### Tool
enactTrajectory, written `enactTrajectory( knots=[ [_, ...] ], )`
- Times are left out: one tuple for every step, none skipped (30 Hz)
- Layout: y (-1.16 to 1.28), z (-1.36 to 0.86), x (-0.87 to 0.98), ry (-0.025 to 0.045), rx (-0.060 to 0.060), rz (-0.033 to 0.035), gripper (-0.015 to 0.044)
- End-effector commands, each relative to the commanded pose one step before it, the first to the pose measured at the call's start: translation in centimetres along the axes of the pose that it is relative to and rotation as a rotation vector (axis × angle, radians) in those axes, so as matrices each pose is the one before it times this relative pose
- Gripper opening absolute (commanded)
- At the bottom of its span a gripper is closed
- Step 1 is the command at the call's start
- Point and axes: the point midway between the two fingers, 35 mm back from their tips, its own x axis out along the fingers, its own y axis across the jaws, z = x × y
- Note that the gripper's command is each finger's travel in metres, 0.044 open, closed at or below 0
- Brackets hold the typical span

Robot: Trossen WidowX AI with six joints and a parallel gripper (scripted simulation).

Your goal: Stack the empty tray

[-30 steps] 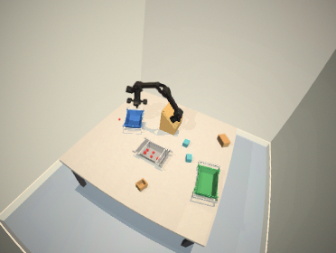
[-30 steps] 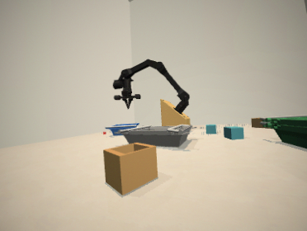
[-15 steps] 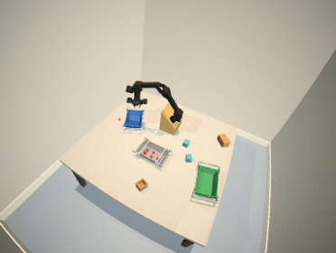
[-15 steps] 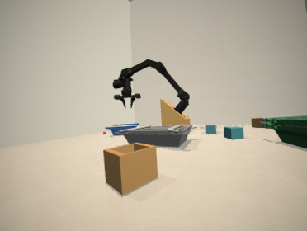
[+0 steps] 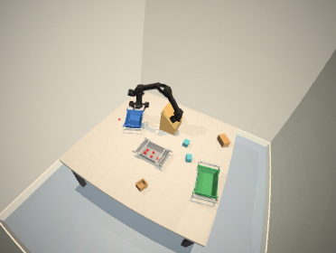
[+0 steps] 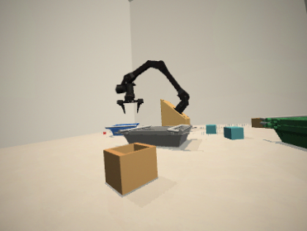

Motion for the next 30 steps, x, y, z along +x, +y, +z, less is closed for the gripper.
enactTrajectory(
  knots=[
    [1.757, 0.104, 2.618, 0.00684, -0.0089, -0.0086, 0.044],
    [0.575, 0.065, 0.806, 0.00034, -0.0007, 0.00025, 0.044],
    [0.492, 0.063, 0.645, 0.00026, -0.0006, 0.00023, 0.044],
    [0.306, 0.042, 0.383, 0.00016, -0.0003, 0.00015, 0.044],
    [0.104, 0.015, 0.127, 0.00005, -0.0001, 0.00005, 0.044],
    [0.0, 0.0, 0.0, 0.0, 0.0, 0.0, 0.044],
    [-0.012, -0.001, 0.095, -0.00001, 0.0, -0.00001, 0.044],
    [-0.021, -0.002, 0.179, -0.00002, 0.0, -0.00002, 0.044],
    [-0.03, -0.002, 0.265, -0.00002, 0.0, -0.00003, 0.044],
    [-0.037, -0.002, 0.355, -0.00003, 0.0, -0.00003, 0.044],
    [-0.041, -0.002, 0.449, -0.00005, 0.0, -0.00004, 0.044],
    [-0.041, -0.002, 0.538, -0.00006, -0.0001, -0.00003, 0.044],
    [-0.035, -0.001, 0.582, -0.00007, -0.0001, -0.00002, 0.044],
    [-0.023, 0.001, 0.543, -0.00007, -0.0001, -0.00001, 0.044],
    [-0.014, 0.002, 0.537, -0.00007, -0.0001, 0.0, 0.044],
    [-0.006, 0.003, 0.535, -0.00008, -0.0001, 0.00001, 0.044],
    [0.003, 0.004, 0.534, -0.00008, -0.0001, 0.00003, 0.044],
    [0.011, 0.005, 0.534, -0.00008, -0.0001, 0.00004, 0.044],
    [0.02, 0.006, 0.533, -0.00009, -0.0001, 0.00005, 0.044],
    [0.029, 0.007, 0.532, -0.00009, 0.0, 0.00006, 0.044],
    [0.037, 0.008, 0.531, -0.00009, 0.0, 0.00007, 0.044],
    [0.046, 0.009, 0.531, -0.0001, 0.0, 0.00008, 0.044],
    [0.054, 0.01, 0.526, -0.0001, 0.0, 0.00009, 0.044],
    [0.049, 0.008, 0.413, -0.00008, 0.0, 0.00008, 0.044],
    [0.032, 0.005, 0.25, -0.00005, 0.0, 0.00005, 0.044],
    [0.011, 0.002, 0.083, -0.00002, 0.0, 0.00002, 0.044],
    [0.0, 0.0, 0.0, 0.0, 0.0, 0.0, 0.044],
    [0.0, 0.0, 0.0, 0.0, 0.0, 0.0, 0.044],
    [0.0, 0.0, 0.0, 0.0, 0.0, 0.0, 0.044],
    [0.0, 0.0, 0.0, 0.0, 0.0, 0.0, 0.044]
  ],
)
